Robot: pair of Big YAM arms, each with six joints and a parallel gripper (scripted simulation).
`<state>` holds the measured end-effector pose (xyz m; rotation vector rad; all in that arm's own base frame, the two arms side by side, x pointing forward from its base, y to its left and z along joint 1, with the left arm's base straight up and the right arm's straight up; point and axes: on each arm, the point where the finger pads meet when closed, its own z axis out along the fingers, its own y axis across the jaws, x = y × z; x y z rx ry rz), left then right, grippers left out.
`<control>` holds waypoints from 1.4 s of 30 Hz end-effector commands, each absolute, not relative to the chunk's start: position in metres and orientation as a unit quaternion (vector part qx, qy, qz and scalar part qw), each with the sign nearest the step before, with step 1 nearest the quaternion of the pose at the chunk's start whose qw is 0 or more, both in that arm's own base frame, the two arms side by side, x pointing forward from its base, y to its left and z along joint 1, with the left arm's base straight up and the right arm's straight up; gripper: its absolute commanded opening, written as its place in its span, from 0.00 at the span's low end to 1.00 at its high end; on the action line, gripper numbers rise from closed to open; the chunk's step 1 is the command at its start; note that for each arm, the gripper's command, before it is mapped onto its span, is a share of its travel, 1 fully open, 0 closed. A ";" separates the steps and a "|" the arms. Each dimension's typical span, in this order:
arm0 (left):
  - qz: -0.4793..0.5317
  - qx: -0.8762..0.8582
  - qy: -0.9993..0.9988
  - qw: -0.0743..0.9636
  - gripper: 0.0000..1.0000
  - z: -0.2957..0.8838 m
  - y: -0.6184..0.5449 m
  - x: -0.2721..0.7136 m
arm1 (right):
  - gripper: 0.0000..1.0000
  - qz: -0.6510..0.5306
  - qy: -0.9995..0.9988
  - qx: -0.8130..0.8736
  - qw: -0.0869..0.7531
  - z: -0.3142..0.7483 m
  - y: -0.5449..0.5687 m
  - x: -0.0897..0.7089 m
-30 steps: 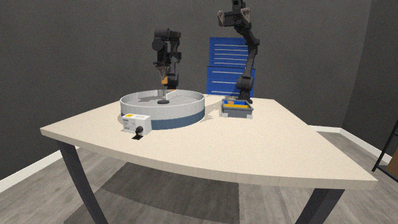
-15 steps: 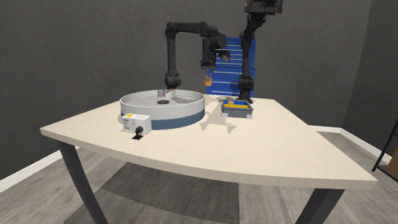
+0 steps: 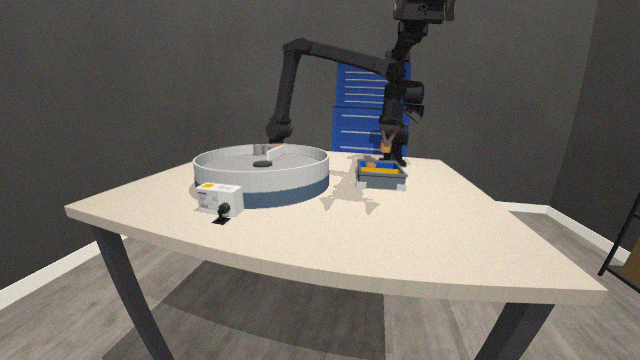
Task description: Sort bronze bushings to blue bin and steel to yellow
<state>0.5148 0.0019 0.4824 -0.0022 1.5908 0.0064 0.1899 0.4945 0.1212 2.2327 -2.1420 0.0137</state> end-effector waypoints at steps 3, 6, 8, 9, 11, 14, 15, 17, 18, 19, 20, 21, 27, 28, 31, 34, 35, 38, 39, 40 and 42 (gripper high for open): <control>-0.002 -0.002 0.686 0.728 1.00 0.525 0.000 0.522 | 0.00 -0.011 -0.703 0.711 -0.025 0.162 0.525 0.200; -0.002 -0.002 0.686 0.728 1.00 0.525 0.000 0.522 | 0.00 -0.011 -0.703 0.711 -0.025 0.162 0.525 0.200; 0.000 0.000 0.696 0.718 1.00 0.510 0.000 0.518 | 0.00 -0.012 -0.703 0.711 -0.025 0.162 0.525 0.200; 0.000 0.000 0.696 0.718 1.00 0.510 0.000 0.518 | 0.00 -0.012 -0.703 0.711 -0.025 0.162 0.525 0.200; 0.000 0.000 0.696 0.718 1.00 0.510 0.000 0.518 | 0.00 -0.012 -0.703 0.711 -0.025 0.162 0.525 0.200; 0.000 0.000 0.696 0.718 1.00 0.510 0.000 0.518 | 0.00 -0.012 -0.703 0.711 -0.025 0.162 0.525 0.200; 0.000 0.000 0.696 0.718 1.00 0.510 0.000 0.518 | 0.00 -0.012 -0.703 0.711 -0.025 0.162 0.525 0.200; 0.000 0.000 0.696 0.718 1.00 0.510 0.000 0.518 | 0.00 -0.010 -0.707 0.707 -0.021 0.168 0.523 0.209; 0.000 0.000 0.696 0.718 1.00 0.510 0.000 0.518 | 0.00 -0.010 -0.707 0.707 -0.021 0.175 0.525 0.212; 0.000 0.000 0.696 0.718 1.00 0.510 0.000 0.518 | 0.00 -0.010 -0.706 0.708 -0.021 0.177 0.525 0.213; 0.000 0.000 0.696 0.718 1.00 0.510 0.000 0.518 | 0.00 -0.010 -0.706 0.708 -0.021 0.177 0.525 0.213; 0.000 0.000 0.696 0.718 1.00 0.510 0.000 0.518 | 0.00 -0.010 -0.706 0.708 -0.021 0.177 0.525 0.213; 0.000 0.000 0.696 0.718 1.00 0.510 0.000 0.518 | 0.00 -0.007 -0.706 0.707 -0.040 0.160 0.523 0.197; 0.000 0.000 0.696 0.718 1.00 0.510 0.000 0.518 | 0.00 -0.005 -0.707 0.706 -0.050 0.155 0.524 0.196; 0.000 0.000 0.696 0.718 1.00 0.510 0.000 0.518 | 0.00 0.003 -0.705 0.705 -0.074 0.143 0.525 0.196; 0.000 0.000 0.696 0.718 1.00 0.510 0.000 0.518 | 0.00 0.016 -0.699 0.711 -0.073 0.126 0.524 0.196; 0.000 0.000 0.696 0.718 1.00 0.510 0.000 0.518 | 0.00 0.016 -0.699 0.711 -0.073 0.127 0.525 0.196; 0.000 0.000 0.696 0.718 1.00 0.510 0.000 0.518 | 0.00 0.010 -0.699 0.710 -0.084 0.137 0.533 0.199; 0.000 0.000 0.696 0.718 1.00 0.510 0.000 0.518 | 0.00 0.005 -0.699 0.709 -0.094 0.149 0.532 0.200; 0.000 0.000 0.696 0.718 1.00 0.510 0.000 0.518 | 0.00 0.005 -0.701 0.707 -0.094 0.149 0.531 0.202; 0.000 0.000 0.696 0.718 1.00 0.510 0.000 0.518 | 0.00 0.006 -0.701 0.707 -0.092 0.149 0.530 0.203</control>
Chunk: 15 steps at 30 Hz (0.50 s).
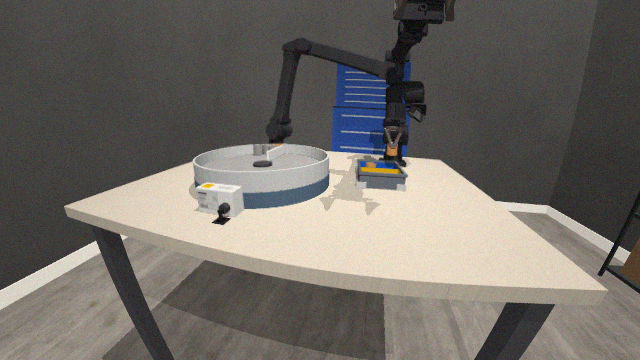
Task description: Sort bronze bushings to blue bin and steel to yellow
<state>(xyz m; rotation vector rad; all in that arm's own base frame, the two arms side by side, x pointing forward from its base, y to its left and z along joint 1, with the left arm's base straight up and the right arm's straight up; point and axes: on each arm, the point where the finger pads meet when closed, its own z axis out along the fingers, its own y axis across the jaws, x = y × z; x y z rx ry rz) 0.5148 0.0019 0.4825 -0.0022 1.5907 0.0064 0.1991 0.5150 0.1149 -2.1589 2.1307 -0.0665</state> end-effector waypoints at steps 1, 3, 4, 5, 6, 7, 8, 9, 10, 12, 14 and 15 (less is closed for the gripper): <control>0.000 0.000 0.696 0.718 1.00 0.510 0.000 0.518 | 0.00 -0.008 0.701 -0.707 0.089 0.145 0.530 0.203; 0.000 0.000 0.696 0.718 1.00 0.510 0.000 0.518 | 0.00 -0.009 0.702 -0.707 0.085 0.140 0.531 0.203; 0.000 0.000 0.696 0.718 1.00 0.510 0.000 0.518 | 0.00 -0.009 0.702 -0.707 0.085 0.140 0.531 0.203; 0.000 0.000 0.696 0.718 1.00 0.510 0.000 0.518 | 0.00 -0.009 0.702 -0.707 0.085 0.140 0.531 0.203; 0.000 0.000 0.696 0.718 1.00 0.510 0.000 0.518 | 0.00 -0.009 0.701 -0.707 0.087 0.139 0.531 0.203; 0.000 0.000 0.696 0.718 1.00 0.510 0.000 0.518 | 0.00 -0.010 0.701 -0.708 0.083 0.132 0.531 0.202; 0.000 0.000 0.696 0.718 1.00 0.510 0.000 0.518 | 0.00 -0.017 0.701 -0.710 0.069 0.115 0.524 0.198; 0.000 0.000 0.696 0.718 1.00 0.510 0.000 0.518 | 0.00 -0.020 0.704 -0.707 0.063 0.104 0.522 0.196; 0.000 0.000 0.696 0.718 1.00 0.510 0.000 0.518 | 0.00 -0.020 0.703 -0.708 0.063 0.098 0.522 0.194; 0.000 0.000 0.696 0.718 1.00 0.510 0.000 0.518 | 0.00 -0.020 0.703 -0.708 0.063 0.092 0.521 0.193; 0.000 0.000 0.696 0.718 1.00 0.510 0.000 0.518 | 0.00 -0.020 0.703 -0.708 0.063 0.085 0.520 0.192; 0.000 0.000 0.696 0.718 1.00 0.510 0.000 0.518 | 0.00 -0.020 0.703 -0.708 0.063 0.080 0.519 0.191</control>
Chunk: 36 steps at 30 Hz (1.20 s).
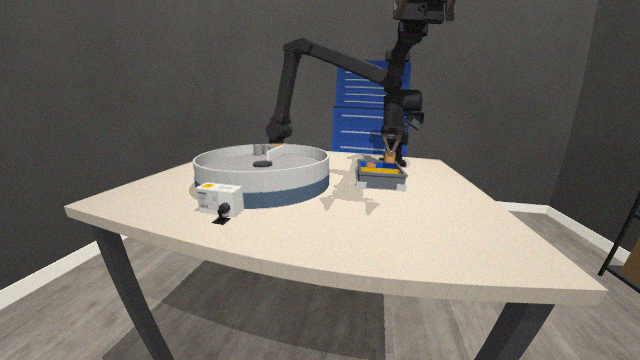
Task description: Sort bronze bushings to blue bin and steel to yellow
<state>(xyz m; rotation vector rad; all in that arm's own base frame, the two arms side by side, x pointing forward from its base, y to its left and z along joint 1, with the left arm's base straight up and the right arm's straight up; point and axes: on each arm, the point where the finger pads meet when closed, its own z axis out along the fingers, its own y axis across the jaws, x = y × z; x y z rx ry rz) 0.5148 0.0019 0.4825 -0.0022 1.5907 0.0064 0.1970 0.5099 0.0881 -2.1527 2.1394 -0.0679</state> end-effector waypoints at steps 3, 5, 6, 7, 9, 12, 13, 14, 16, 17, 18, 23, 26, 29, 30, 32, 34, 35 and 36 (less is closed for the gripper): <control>0.000 0.000 0.696 0.718 1.00 0.510 0.000 0.518 | 0.00 -0.020 0.703 -0.709 0.062 0.065 0.518 0.190; 0.000 0.000 0.696 0.718 1.00 0.510 0.000 0.518 | 0.00 -0.015 0.702 -0.708 0.072 0.069 0.518 0.189; 0.000 0.000 0.696 0.718 1.00 0.510 0.000 0.518 | 0.00 -0.010 0.702 -0.707 0.083 0.075 0.527 0.192; 0.000 0.000 0.696 0.718 1.00 0.510 0.000 0.518 | 0.00 -0.010 0.702 -0.707 0.084 0.072 0.528 0.192; 0.000 0.000 0.696 0.718 1.00 0.510 0.000 0.518 | 0.00 -0.013 0.702 -0.708 0.076 0.060 0.520 0.189; 0.000 0.000 0.696 0.718 1.00 0.510 0.000 0.518 | 0.00 -0.014 0.702 -0.708 0.075 0.056 0.519 0.188; 0.000 0.000 0.696 0.718 1.00 0.510 0.000 0.518 | 0.00 -0.013 0.702 -0.708 0.077 0.055 0.521 0.189; 0.000 0.000 0.696 0.718 1.00 0.510 0.000 0.518 | 0.00 -0.013 0.702 -0.708 0.077 0.055 0.521 0.189; 0.000 0.000 0.696 0.718 1.00 0.510 0.000 0.518 | 0.00 -0.013 0.701 -0.709 0.076 0.053 0.523 0.190; 0.000 0.000 0.696 0.718 1.00 0.510 0.000 0.518 | 0.00 -0.017 0.701 -0.709 0.068 0.044 0.517 0.188; 0.000 0.000 0.696 0.718 1.00 0.510 0.000 0.518 | 0.00 -0.019 0.701 -0.710 0.065 0.040 0.515 0.187; 0.000 0.000 0.696 0.718 1.00 0.510 0.000 0.518 | 0.00 -0.011 0.701 -0.708 0.079 0.053 0.521 0.189; 0.000 0.000 0.696 0.718 1.00 0.510 0.000 0.518 | 0.00 -0.011 0.701 -0.708 0.080 0.058 0.518 0.188; 0.000 0.000 0.696 0.718 1.00 0.510 0.000 0.518 | 0.00 -0.012 0.701 -0.709 0.078 0.057 0.517 0.188; 0.000 0.000 0.696 0.718 1.00 0.510 0.000 0.518 | 0.00 -0.014 0.704 -0.706 0.073 0.052 0.516 0.196; 0.000 0.000 0.696 0.718 1.00 0.510 0.000 0.518 | 0.00 -0.014 0.704 -0.706 0.073 0.052 0.516 0.196; 0.000 0.000 0.696 0.718 1.00 0.510 0.000 0.518 | 0.00 -0.014 0.704 -0.706 0.073 0.051 0.516 0.196; 0.000 0.000 0.696 0.718 1.00 0.510 0.000 0.518 | 0.00 -0.014 0.704 -0.706 0.073 0.051 0.515 0.196; 0.000 0.000 0.696 0.718 1.00 0.510 0.000 0.518 | 0.11 -0.014 0.704 -0.707 0.072 0.051 0.515 0.196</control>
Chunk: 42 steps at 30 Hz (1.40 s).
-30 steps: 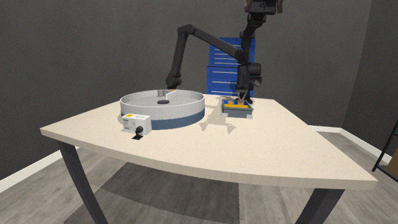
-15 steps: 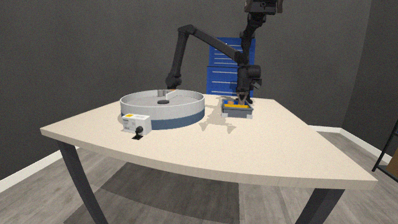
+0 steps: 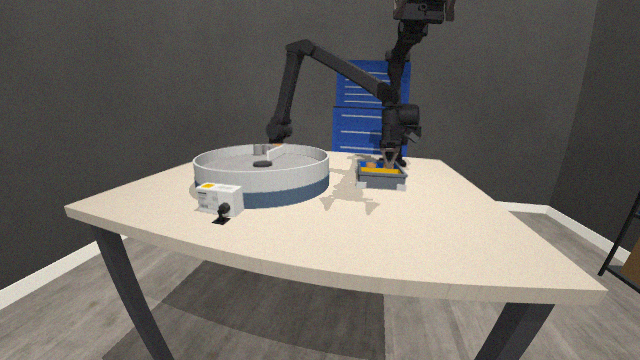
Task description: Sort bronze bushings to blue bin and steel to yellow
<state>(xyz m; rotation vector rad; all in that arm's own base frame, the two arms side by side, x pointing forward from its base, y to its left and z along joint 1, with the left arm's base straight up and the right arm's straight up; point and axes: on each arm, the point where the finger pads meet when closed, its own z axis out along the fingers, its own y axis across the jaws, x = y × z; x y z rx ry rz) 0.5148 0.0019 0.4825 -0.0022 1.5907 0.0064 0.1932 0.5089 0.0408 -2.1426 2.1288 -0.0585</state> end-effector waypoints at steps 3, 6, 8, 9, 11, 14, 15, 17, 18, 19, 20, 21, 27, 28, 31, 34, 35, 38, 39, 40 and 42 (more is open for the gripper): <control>0.000 0.000 0.696 0.718 1.00 0.510 0.000 0.518 | 0.18 -0.003 0.703 -0.705 0.094 0.075 0.528 0.195; 0.000 0.000 0.696 0.718 1.00 0.510 0.000 0.518 | 0.18 -0.001 0.703 -0.704 0.097 0.081 0.532 0.192; 0.000 0.000 0.696 0.718 1.00 0.510 0.000 0.518 | 0.18 0.001 0.703 -0.704 0.100 0.085 0.533 0.192; 0.000 0.000 0.696 0.718 1.00 0.510 0.000 0.518 | 0.18 0.002 0.703 -0.704 0.102 0.087 0.534 0.191; 0.000 0.000 0.696 0.718 1.00 0.510 0.000 0.518 | 0.18 0.000 0.703 -0.704 0.098 0.083 0.535 0.191; 0.000 0.000 0.696 0.718 1.00 0.510 0.000 0.518 | 0.18 0.000 0.701 -0.706 0.098 0.082 0.536 0.191; 0.000 0.000 0.696 0.718 1.00 0.510 0.000 0.518 | 0.18 0.000 0.702 -0.705 0.098 0.084 0.537 0.190; 0.000 0.000 0.696 0.718 1.00 0.510 0.000 0.518 | 0.18 0.007 0.702 -0.703 0.111 0.100 0.539 0.190; 0.000 0.000 0.696 0.718 1.00 0.510 0.000 0.518 | 0.18 0.008 0.702 -0.703 0.113 0.102 0.540 0.190; 0.000 0.000 0.696 0.718 1.00 0.510 0.000 0.518 | 0.18 0.009 0.702 -0.703 0.114 0.104 0.540 0.190; 0.000 0.000 0.696 0.718 1.00 0.510 0.000 0.518 | 0.18 0.008 0.702 -0.703 0.114 0.105 0.540 0.190; 0.000 0.000 0.696 0.718 1.00 0.510 0.000 0.518 | 0.18 0.008 0.702 -0.703 0.114 0.107 0.540 0.189; 0.000 0.000 0.696 0.718 1.00 0.510 0.000 0.518 | 0.18 0.004 0.702 -0.705 0.106 0.108 0.539 0.188; 0.000 0.000 0.696 0.718 1.00 0.510 0.000 0.518 | 0.18 0.005 0.701 -0.705 0.108 0.113 0.539 0.188; 0.000 0.000 0.696 0.718 1.00 0.510 0.000 0.518 | 0.18 0.009 0.701 -0.703 0.116 0.125 0.539 0.188; 0.000 0.000 0.696 0.718 1.00 0.510 0.000 0.518 | 0.18 0.009 0.702 -0.702 0.117 0.147 0.537 0.186; 0.000 0.000 0.696 0.718 1.00 0.510 0.000 0.518 | 0.29 0.006 0.705 -0.700 0.111 0.137 0.530 0.184; 0.000 0.000 0.696 0.718 1.00 0.510 0.000 0.518 | 0.64 0.011 0.728 -0.675 0.122 0.139 0.520 0.192; 0.000 0.000 0.696 0.718 1.00 0.510 0.000 0.518 | 0.75 0.006 0.739 -0.664 0.113 0.129 0.504 0.195; 0.000 0.000 0.696 0.718 1.00 0.510 0.000 0.518 | 0.86 0.007 0.749 -0.653 0.117 0.131 0.497 0.196; 0.000 0.000 0.696 0.718 1.00 0.510 0.000 0.518 | 1.00 0.012 0.772 -0.623 0.128 0.135 0.476 0.198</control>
